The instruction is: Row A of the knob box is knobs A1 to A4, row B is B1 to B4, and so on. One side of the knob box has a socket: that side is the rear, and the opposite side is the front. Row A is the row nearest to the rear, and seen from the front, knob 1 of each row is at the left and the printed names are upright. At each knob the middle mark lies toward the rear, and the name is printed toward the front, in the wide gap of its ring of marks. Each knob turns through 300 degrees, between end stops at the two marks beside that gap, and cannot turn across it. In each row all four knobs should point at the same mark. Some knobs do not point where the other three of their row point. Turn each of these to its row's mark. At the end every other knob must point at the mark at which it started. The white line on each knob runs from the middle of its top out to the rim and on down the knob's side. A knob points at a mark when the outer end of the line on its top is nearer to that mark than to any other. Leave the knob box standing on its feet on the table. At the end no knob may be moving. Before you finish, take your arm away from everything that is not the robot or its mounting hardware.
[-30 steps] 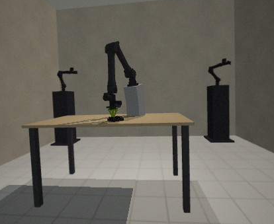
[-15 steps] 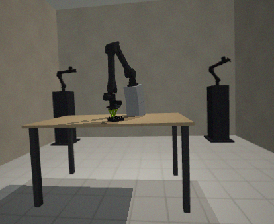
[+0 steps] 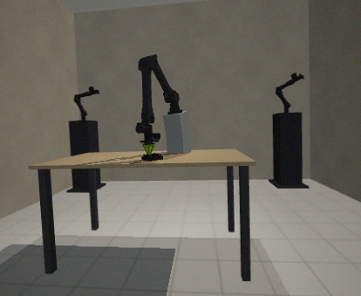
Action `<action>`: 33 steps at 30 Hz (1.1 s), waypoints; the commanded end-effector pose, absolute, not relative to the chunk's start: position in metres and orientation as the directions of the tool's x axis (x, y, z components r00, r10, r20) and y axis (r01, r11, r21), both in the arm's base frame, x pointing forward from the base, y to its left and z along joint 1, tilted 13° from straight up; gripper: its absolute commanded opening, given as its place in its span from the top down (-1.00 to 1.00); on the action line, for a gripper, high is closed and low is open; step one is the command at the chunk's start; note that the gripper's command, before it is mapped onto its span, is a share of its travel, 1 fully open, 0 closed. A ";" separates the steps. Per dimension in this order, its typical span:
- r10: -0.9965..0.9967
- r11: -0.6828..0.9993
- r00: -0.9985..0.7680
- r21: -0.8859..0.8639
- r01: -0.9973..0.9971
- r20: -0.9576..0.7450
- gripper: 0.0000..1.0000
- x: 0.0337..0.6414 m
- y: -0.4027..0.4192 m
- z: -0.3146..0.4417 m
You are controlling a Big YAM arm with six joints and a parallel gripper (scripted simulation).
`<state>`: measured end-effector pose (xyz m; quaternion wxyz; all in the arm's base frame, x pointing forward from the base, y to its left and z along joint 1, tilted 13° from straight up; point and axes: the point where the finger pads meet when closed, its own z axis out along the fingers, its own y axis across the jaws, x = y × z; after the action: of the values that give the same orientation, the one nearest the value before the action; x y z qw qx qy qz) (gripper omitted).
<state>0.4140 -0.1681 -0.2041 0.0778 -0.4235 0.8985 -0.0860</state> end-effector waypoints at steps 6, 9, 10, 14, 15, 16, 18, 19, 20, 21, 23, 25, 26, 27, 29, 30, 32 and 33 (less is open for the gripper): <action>-0.776 0.625 -0.626 -0.219 -0.750 -0.071 0.83 0.416 -0.164 -0.209; -0.777 0.625 -0.626 -0.215 -0.751 -0.070 0.83 0.415 -0.163 -0.210; -0.777 0.625 -0.626 -0.215 -0.751 -0.070 0.83 0.415 -0.163 -0.210; -0.777 0.625 -0.626 -0.215 -0.751 -0.070 0.83 0.415 -0.163 -0.210; -0.777 0.625 -0.626 -0.215 -0.751 -0.070 0.83 0.415 -0.163 -0.210; -0.777 0.625 -0.626 -0.215 -0.751 -0.070 0.83 0.415 -0.163 -0.210; -0.777 0.625 -0.626 -0.215 -0.751 -0.070 0.83 0.415 -0.163 -0.210; -0.777 0.625 -0.626 -0.215 -0.751 -0.070 0.83 0.415 -0.163 -0.210; -0.777 0.625 -0.626 -0.215 -0.751 -0.070 0.83 0.415 -0.163 -0.210; -0.777 0.625 -0.626 -0.215 -0.751 -0.070 0.83 0.415 -0.163 -0.210; -0.777 0.625 -0.626 -0.215 -0.751 -0.070 0.83 0.415 -0.163 -0.210; -0.777 0.625 -0.626 -0.215 -0.751 -0.070 0.83 0.415 -0.163 -0.210; -0.777 0.625 -0.626 -0.215 -0.751 -0.070 0.83 0.415 -0.163 -0.210; -0.777 0.625 -0.626 -0.215 -0.751 -0.070 0.83 0.415 -0.163 -0.210; -0.777 0.625 -0.626 -0.215 -0.751 -0.070 0.83 0.415 -0.163 -0.210; -0.777 0.625 -0.626 -0.215 -0.751 -0.070 0.83 0.415 -0.163 -0.210; -0.777 0.625 -0.626 -0.215 -0.751 -0.070 0.83 0.415 -0.163 -0.210; -0.777 0.625 -0.626 -0.215 -0.751 -0.070 0.83 0.415 -0.163 -0.210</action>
<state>0.4143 -0.1683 -0.2041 0.0782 -0.4234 0.8984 -0.0865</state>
